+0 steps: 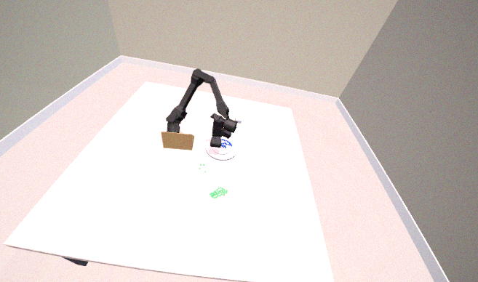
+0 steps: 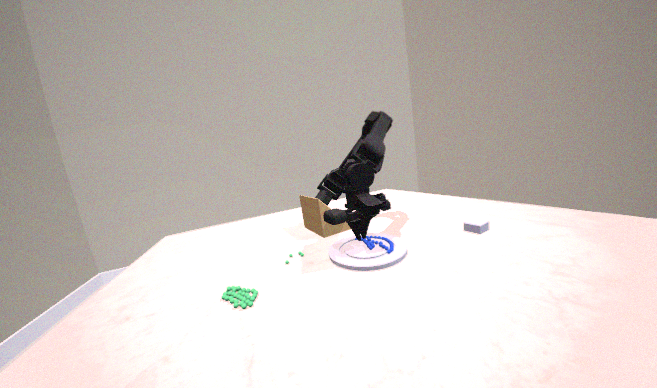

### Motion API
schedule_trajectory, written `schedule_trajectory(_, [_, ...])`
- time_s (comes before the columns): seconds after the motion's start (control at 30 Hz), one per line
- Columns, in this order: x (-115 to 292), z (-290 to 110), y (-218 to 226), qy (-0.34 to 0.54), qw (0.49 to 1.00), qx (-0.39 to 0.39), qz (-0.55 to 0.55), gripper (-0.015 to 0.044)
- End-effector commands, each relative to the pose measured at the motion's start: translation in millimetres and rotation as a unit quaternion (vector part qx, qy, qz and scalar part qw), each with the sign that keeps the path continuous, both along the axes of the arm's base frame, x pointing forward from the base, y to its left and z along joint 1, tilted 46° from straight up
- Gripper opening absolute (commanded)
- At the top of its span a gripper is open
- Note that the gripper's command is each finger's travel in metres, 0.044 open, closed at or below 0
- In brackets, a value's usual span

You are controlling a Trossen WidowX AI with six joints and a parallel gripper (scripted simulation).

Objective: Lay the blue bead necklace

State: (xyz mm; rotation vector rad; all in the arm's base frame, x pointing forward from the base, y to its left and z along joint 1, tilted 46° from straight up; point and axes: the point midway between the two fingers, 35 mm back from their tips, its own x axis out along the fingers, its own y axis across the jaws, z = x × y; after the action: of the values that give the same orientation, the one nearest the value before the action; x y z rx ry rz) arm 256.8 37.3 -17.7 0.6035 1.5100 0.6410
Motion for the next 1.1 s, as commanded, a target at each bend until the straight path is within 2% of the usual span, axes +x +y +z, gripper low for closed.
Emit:
schedule_trajectory(0.0, [0,0,0,0.0,1.0,0.0,0.0,0.0])
schedule_trajectory(0.83, [-1,4,-5,0.001,1.0,0.002,-0.002,0.0])
schedule_trajectory(1.07, [-13,-7,-16,0.001,1.0,0.001,-0.002,0.0])
